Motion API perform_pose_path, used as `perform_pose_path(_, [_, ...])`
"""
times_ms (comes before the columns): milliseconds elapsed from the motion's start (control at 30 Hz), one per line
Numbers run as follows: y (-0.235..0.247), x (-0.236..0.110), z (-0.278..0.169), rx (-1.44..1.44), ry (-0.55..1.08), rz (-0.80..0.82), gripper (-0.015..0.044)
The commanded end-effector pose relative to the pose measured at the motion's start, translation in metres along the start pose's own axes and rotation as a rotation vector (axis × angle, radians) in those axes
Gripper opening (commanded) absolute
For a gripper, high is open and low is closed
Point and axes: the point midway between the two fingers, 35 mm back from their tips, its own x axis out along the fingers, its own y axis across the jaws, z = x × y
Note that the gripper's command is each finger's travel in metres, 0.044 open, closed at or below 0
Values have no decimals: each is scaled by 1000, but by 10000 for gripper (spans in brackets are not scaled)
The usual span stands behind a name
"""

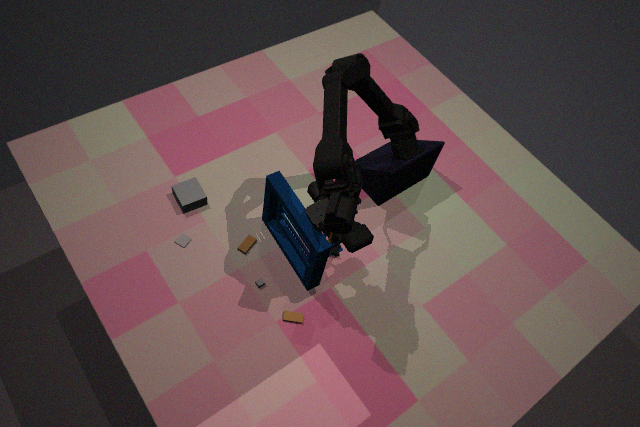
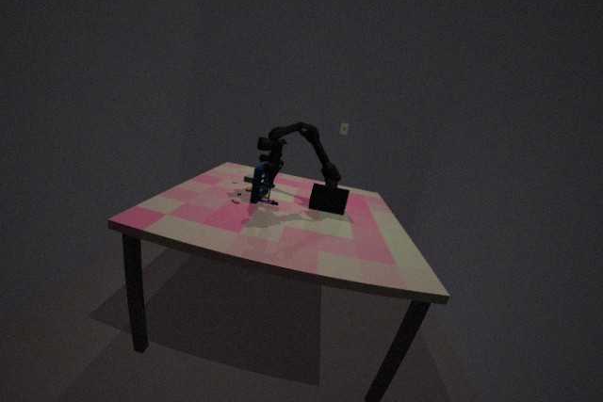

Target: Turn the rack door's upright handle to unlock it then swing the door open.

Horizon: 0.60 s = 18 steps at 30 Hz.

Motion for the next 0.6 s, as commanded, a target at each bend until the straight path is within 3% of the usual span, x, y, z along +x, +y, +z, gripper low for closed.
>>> perform_pose_path(0, [-1, 4, -1, -8, 0, -6, 231])
perform_pose_path(167, [-1, 4, -1, -8, 0, -6, 99])
perform_pose_path(567, [-1, 4, -1, -8, 0, -6, 19])
